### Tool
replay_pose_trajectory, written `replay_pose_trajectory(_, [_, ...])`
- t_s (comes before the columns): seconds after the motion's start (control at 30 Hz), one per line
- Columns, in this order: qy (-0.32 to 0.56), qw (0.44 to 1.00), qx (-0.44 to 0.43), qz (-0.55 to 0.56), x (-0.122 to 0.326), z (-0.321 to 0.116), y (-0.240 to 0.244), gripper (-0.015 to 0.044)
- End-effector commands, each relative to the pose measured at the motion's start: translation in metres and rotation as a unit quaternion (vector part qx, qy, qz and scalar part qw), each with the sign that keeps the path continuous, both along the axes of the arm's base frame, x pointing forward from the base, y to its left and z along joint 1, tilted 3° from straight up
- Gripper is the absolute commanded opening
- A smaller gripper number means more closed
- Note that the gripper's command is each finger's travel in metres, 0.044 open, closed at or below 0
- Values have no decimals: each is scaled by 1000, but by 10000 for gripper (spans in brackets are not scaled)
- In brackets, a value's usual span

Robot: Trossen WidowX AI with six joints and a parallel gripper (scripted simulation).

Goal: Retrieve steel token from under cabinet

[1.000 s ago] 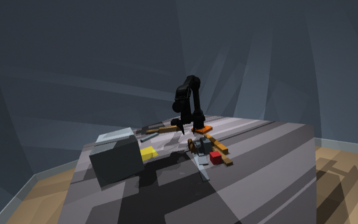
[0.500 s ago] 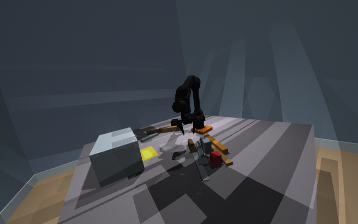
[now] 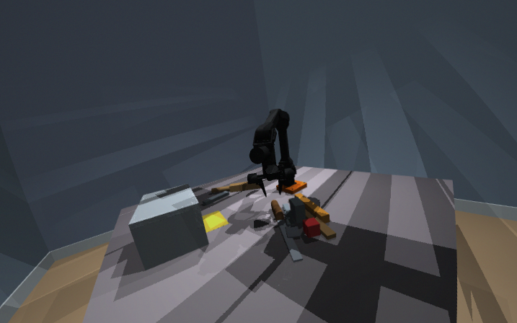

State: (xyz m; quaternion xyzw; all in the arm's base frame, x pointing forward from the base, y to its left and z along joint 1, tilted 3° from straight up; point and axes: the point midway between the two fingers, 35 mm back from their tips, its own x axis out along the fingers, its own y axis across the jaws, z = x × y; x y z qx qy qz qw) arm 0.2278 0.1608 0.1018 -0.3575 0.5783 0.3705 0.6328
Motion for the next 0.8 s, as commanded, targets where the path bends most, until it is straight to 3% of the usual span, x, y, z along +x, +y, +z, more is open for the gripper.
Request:
replay_pose_trajectory(0.0, [5, 1000, -3, 19, -3, -17, 1, 270])
replay_pose_trajectory(0.77, [5, 1000, -3, 21, -2, -42, 4, 270])
